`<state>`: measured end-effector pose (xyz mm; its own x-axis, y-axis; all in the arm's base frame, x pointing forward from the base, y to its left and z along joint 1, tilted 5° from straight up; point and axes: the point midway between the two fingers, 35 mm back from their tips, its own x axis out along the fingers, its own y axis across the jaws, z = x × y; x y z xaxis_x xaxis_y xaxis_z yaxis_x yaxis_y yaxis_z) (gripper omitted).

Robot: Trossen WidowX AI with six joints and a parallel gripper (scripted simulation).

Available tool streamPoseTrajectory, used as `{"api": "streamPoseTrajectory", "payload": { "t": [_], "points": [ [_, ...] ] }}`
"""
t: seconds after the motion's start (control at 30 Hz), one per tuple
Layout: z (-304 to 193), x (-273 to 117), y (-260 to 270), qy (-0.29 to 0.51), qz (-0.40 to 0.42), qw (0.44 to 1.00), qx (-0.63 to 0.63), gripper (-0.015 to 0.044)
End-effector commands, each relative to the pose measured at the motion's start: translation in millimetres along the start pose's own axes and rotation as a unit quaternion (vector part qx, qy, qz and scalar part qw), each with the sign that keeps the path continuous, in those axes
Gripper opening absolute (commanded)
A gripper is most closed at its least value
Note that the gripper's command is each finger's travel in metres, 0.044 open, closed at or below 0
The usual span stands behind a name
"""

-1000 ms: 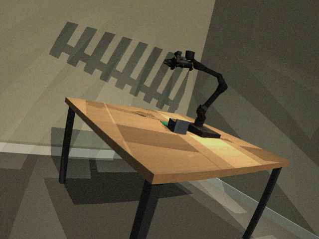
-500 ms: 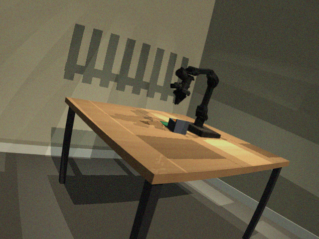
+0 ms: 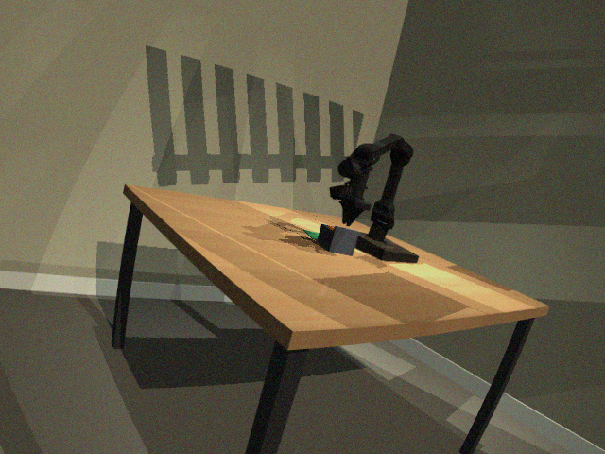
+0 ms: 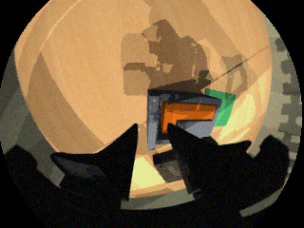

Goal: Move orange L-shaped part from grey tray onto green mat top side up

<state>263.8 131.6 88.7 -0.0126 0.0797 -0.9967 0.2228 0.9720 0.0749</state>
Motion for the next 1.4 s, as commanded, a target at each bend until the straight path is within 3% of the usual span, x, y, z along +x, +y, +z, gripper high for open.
{"api": "streamPoseTrajectory", "payload": {
  "t": [0.0, 1.37],
  "points": [
    [-5.8, 29.0, -5.0, 0.010, -0.010, 1.000, 0.003, 0.0180],
    [-6.7, 65.1, -5.7, 0.010, -0.009, 1.000, 0.003, 0.0180]
  ]
}}
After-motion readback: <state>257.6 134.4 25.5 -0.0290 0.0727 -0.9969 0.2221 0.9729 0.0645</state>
